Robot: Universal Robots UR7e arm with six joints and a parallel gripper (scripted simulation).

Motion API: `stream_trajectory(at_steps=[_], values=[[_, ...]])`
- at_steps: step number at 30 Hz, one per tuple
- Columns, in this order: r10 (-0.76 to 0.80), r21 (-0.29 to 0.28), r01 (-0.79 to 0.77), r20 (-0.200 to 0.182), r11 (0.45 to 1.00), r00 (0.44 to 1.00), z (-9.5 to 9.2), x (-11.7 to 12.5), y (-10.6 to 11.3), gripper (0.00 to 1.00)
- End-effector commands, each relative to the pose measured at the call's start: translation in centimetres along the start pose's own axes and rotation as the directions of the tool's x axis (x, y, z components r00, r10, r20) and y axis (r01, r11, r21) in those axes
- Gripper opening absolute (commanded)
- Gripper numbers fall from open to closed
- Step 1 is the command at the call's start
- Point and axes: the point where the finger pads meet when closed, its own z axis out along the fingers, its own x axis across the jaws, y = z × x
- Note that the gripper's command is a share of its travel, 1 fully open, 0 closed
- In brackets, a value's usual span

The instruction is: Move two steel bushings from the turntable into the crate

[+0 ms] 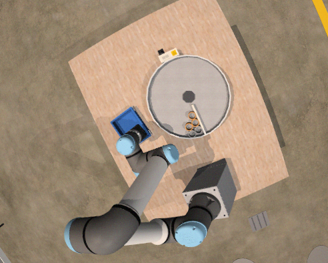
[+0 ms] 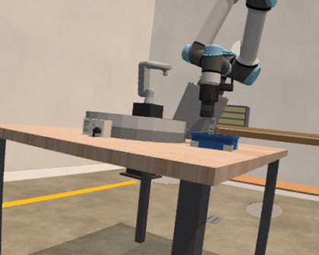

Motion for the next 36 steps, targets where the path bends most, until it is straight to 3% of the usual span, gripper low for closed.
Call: stream_trajectory(at_steps=[1,25,30,36], values=[[0.0,0.0,0.0,-0.001,1.0,1.0,-0.2,0.0,0.0,0.47],[0.0,0.0,0.0,-0.001,1.0,1.0,-0.7,0.0,0.0,0.47],[0.0,0.0,0.0,-0.001,1.0,1.0,-5.9,0.0,0.0,0.47],[0.0,0.0,0.0,-0.001,1.0,1.0,-5.9,0.0,0.0,0.47]])
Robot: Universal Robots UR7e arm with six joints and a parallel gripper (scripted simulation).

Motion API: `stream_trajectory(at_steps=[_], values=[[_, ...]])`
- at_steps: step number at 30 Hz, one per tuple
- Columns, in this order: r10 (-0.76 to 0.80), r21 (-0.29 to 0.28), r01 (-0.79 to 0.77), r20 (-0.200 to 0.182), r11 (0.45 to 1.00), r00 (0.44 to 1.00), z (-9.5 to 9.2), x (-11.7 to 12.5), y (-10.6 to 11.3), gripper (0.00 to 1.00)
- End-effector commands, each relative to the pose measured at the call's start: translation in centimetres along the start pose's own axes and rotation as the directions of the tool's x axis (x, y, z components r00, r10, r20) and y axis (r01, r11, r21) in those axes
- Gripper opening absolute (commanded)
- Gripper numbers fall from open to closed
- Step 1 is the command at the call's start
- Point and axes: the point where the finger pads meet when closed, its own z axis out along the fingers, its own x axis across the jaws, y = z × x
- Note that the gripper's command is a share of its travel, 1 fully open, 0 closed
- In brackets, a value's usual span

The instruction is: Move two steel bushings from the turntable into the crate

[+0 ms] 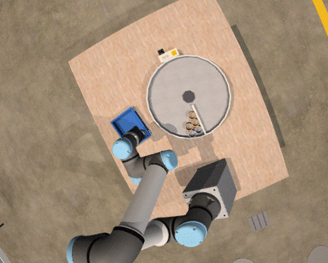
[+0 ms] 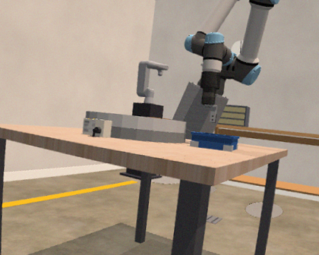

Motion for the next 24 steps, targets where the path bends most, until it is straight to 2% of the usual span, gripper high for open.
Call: stream_trajectory(at_steps=[1,6,11,24], values=[[-0.001,0.0,0.001,0.002,1.0,1.0,-1.0,0.0,0.0,0.47],[-0.001,0.0,0.001,0.002,1.0,1.0,-1.0,0.0,0.0,0.47],[0.0,0.0,0.0,0.001,1.0,1.0,-6.0,0.0,0.0,0.47],[0.0,0.0,0.0,0.0,1.0,1.0,-5.8,0.0,0.0,0.47]])
